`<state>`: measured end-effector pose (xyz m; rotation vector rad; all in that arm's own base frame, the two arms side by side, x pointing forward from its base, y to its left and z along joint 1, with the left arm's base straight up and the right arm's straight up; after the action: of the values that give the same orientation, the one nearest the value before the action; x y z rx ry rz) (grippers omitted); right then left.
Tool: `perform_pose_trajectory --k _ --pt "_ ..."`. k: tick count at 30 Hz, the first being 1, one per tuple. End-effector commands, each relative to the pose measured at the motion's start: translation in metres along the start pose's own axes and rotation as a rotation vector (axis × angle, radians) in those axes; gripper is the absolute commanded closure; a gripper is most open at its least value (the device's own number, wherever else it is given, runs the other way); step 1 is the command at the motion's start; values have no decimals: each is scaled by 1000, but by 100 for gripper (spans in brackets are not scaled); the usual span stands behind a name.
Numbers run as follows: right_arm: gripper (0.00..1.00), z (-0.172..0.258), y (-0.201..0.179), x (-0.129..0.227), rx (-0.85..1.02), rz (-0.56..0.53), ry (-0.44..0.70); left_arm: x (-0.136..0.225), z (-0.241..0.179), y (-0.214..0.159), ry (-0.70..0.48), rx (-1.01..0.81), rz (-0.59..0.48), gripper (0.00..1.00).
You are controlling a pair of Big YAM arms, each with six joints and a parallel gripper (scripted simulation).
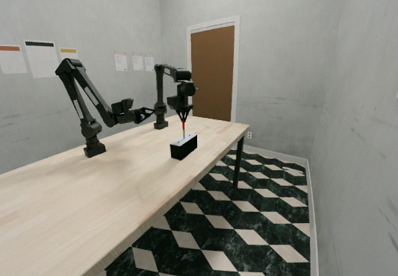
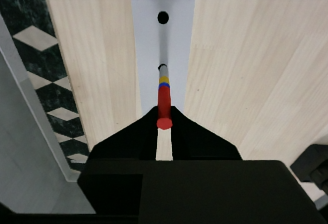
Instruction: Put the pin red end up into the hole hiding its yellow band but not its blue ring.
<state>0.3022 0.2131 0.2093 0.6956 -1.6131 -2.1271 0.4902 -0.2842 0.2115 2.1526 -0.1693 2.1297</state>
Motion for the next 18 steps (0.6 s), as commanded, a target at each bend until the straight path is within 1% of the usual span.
perform_pose_trajectory --k 1,11,14,15,18 --pt "0 5 4 -8 -13 -26 13 -13 3 2 4 18 0 95" --pt "0 2 8 -8 -4 -29 5 -26 2 0 2 23 -1 95" --pt "0 2 8 -8 -4 -29 5 23 3 2 54 22 -22 95" --pt "0 2 8 -8 -4 -29 5 28 5 3 62 22 -25 95" --pt "0 2 8 -8 -4 -29 5 23 6 3 54 22 -22 95"
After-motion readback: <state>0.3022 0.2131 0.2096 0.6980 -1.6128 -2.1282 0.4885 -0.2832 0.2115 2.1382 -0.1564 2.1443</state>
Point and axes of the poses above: on each arm, the point where the finger pads meet when closed, its own x axis back along the fingers, its own z axis across the jaws, y = z × x, the point moved 5 cm from there along x, back along the fingers, and after that the axes turned 13 degrees about -x, right-handed, at the moved point
